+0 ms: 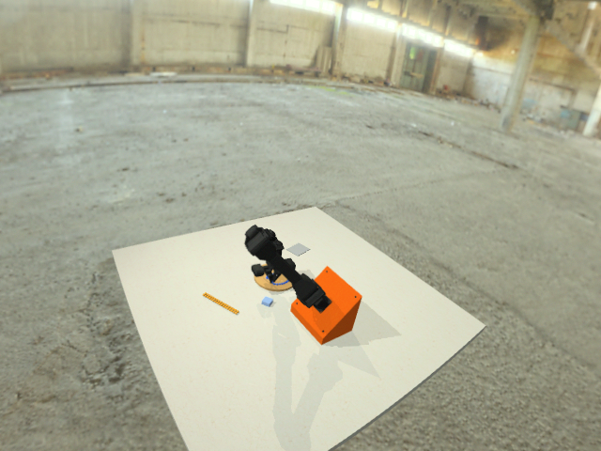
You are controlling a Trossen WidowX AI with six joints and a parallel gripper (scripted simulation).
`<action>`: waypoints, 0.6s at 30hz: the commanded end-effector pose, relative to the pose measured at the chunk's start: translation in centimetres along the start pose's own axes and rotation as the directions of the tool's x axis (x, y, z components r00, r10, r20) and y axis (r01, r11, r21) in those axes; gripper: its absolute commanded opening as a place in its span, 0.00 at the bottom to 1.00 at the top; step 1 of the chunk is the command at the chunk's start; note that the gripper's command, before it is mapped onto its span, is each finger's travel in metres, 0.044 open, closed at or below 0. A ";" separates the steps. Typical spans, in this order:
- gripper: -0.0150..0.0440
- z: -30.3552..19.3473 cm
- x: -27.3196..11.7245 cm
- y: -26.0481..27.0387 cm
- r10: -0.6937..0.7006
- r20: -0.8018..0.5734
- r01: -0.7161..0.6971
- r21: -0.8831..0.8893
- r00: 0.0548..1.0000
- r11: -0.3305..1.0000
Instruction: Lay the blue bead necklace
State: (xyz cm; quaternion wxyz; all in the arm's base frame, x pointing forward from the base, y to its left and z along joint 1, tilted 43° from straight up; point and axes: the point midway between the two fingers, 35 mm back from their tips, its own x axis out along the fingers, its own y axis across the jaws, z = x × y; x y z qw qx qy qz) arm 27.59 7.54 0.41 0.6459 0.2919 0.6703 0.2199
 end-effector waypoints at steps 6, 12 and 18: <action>0.25 -0.2 0.5 0.1 0.004 -0.009 -0.004 0.002 1.000 1.000; 0.52 0.0 0.2 -0.1 0.000 0.001 0.000 -0.001 1.000 1.000; 0.79 0.0 0.2 -0.1 0.000 0.001 0.000 -0.001 1.000 1.000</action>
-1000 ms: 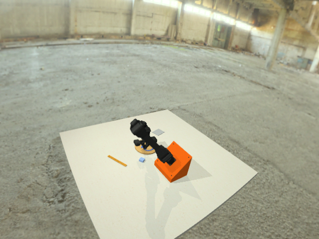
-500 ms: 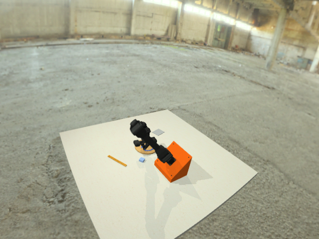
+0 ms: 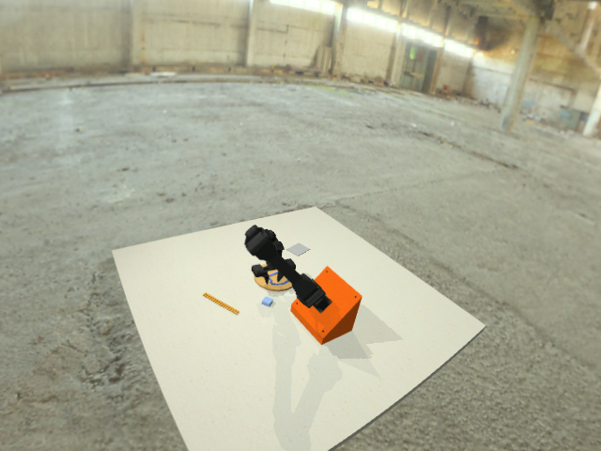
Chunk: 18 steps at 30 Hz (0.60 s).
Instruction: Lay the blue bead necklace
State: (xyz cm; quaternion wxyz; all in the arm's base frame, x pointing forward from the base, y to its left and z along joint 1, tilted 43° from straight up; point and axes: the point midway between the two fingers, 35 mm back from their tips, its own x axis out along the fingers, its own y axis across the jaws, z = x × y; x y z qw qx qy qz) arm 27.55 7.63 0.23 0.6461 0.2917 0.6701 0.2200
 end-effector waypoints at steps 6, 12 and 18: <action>1.00 -0.2 -0.3 0.0 0.002 -0.008 -0.002 0.004 1.000 1.000; 1.00 -0.2 -0.5 0.0 0.004 -0.009 -0.004 0.002 1.000 1.000; 1.00 -0.2 -0.5 0.0 0.004 -0.009 -0.004 0.002 1.000 1.000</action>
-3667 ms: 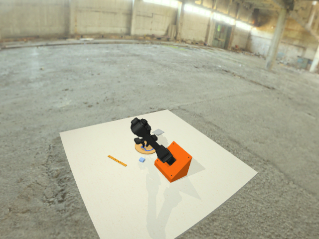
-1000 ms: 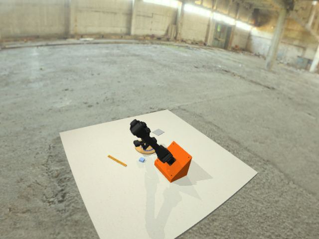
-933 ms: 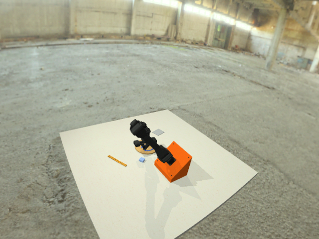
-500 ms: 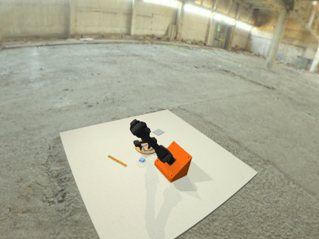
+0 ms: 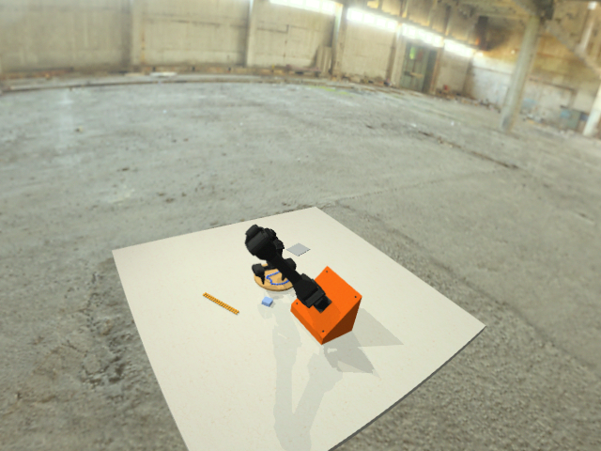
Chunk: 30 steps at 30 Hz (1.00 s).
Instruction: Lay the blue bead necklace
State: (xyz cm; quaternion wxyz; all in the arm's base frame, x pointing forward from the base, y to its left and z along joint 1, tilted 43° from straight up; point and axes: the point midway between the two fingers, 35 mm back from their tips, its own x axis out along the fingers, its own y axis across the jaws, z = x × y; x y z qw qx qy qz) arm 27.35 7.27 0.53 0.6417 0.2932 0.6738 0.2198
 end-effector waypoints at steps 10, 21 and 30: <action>0.82 0.7 -1.6 0.1 0.002 0.001 -0.002 0.102 1.000 0.995; 0.46 1.2 -2.1 0.2 0.002 0.001 -0.002 0.207 1.000 0.978; 0.46 1.5 -2.1 0.3 0.002 0.014 -0.004 0.198 1.000 0.980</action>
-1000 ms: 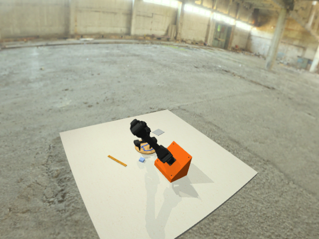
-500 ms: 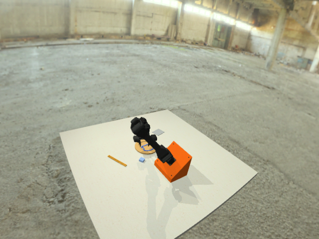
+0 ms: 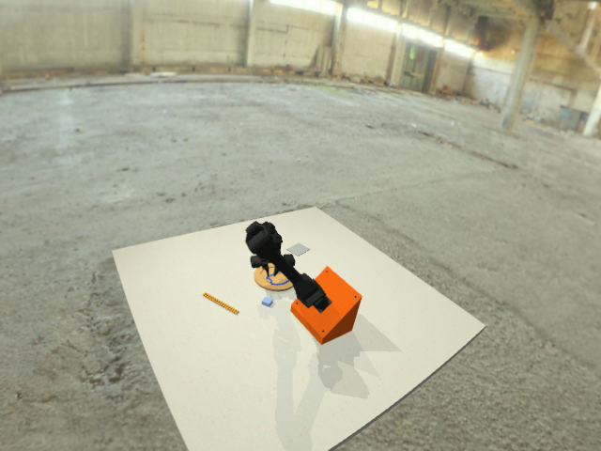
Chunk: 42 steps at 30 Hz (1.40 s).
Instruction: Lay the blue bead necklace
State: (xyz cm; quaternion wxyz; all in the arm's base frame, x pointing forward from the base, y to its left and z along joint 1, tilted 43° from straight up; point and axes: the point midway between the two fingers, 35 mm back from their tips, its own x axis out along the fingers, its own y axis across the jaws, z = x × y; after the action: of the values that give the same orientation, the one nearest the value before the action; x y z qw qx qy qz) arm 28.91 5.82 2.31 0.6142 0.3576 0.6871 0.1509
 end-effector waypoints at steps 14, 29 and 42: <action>0.46 -0.3 2.5 -0.1 -0.001 -0.011 0.001 0.009 1.000 1.000; 0.28 -0.2 2.8 -0.1 -0.003 -0.006 0.003 0.004 1.000 1.000; 0.25 -0.2 2.8 -0.1 -0.003 -0.006 0.003 0.004 1.000 1.000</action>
State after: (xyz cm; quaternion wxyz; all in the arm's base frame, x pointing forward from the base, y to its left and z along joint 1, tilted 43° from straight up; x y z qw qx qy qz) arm 28.72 7.71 0.21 0.6113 0.3573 0.6902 0.1495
